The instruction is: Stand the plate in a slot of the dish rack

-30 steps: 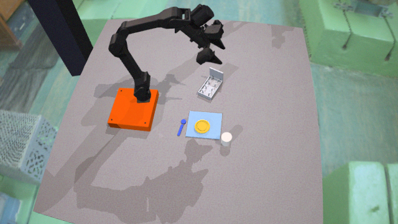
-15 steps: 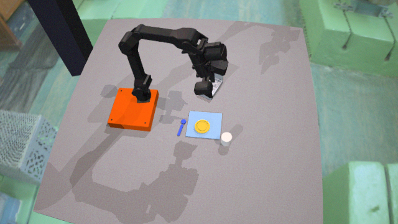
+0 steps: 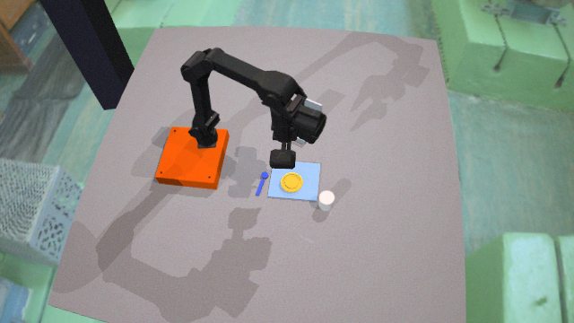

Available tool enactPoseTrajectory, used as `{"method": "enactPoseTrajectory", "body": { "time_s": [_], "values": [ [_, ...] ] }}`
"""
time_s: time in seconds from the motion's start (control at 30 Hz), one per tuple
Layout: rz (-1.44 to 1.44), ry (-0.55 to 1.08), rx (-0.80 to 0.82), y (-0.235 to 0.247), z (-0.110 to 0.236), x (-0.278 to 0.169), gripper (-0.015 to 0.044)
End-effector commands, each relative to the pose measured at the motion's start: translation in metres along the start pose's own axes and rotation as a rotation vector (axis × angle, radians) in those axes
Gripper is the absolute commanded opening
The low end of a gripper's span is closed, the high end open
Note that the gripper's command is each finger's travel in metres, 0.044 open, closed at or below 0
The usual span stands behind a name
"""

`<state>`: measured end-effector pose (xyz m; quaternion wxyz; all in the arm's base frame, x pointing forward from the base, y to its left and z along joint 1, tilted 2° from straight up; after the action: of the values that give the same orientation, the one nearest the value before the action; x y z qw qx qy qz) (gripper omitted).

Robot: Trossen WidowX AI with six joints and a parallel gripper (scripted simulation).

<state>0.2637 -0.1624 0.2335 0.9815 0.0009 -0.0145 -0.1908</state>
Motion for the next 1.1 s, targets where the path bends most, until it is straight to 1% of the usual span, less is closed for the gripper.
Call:
{"method": "enactPoseTrajectory", "body": {
  "time_s": [0.0, 0.13, 0.2, 0.4, 1.07],
  "values": [
    [0.009, 0.009, 0.009, 0.0, -0.032, 0.006, 0.04],
    [0.009, 0.009, 0.009, 0.002, -0.09, 0.006, 0.04],
    [0.009, 0.01, 0.009, 0.003, -0.109, 0.003, 0.04],
    [0.009, 0.009, 0.009, 0.0, -0.113, 0.006, 0.04],
    [0.009, 0.009, 0.009, 0.0, -0.146, 0.007, 0.04]
  ]
}}
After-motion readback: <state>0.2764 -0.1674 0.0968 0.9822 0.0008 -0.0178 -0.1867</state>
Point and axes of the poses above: the point midway between the two fingers, 35 mm back from their tips, its own z axis back along the fingers, its own y axis across the jaws, x = y × z, the point moved 6 cm from there along z, back along the fingers, and after that the axes turned 15 degrees about -z, right-handed, at the moved point
